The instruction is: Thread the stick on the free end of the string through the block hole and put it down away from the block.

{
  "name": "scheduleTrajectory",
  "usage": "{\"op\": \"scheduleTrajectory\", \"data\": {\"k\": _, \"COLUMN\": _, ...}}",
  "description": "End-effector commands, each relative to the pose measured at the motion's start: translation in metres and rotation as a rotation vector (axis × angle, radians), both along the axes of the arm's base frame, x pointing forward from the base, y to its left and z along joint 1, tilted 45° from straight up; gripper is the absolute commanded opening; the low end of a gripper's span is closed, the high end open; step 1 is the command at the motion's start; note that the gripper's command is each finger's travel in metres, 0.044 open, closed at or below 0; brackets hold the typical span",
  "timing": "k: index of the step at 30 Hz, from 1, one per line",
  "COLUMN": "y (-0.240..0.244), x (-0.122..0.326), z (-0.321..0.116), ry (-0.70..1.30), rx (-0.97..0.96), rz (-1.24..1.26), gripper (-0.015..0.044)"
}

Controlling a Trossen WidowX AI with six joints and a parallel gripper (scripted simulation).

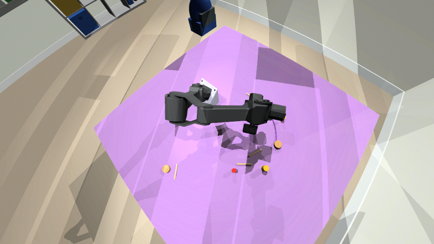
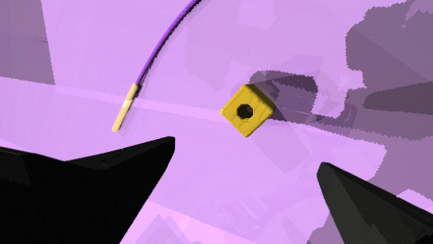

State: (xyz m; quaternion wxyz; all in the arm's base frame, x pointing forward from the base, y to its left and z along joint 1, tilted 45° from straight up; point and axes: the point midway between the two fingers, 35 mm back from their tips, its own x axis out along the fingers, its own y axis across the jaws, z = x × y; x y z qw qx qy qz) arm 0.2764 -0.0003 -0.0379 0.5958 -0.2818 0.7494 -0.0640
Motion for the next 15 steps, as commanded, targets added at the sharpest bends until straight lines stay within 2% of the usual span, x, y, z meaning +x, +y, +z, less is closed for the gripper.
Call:
{"op": "scheduleTrajectory", "data": {"k": 1, "y": 0.0156, "x": 0.0112, "z": -0.0106, "ry": 0.560, "rx": -0.059, "rz": 0.844, "gripper": 0.0440}}
{"op": "scheduleTrajectory", "data": {"k": 6, "y": 0.0193, "x": 0.0124, "z": -0.0143, "ry": 0.771, "rx": -0.058, "rz": 1.098, "gripper": 0.0440}}
{"op": "scheduleTrajectory", "data": {"k": 15, "y": 0.0197, "x": 0.0125, "z": -0.0147, "ry": 0.792, "rx": -0.058, "rz": 1.122, "gripper": 0.0440}}
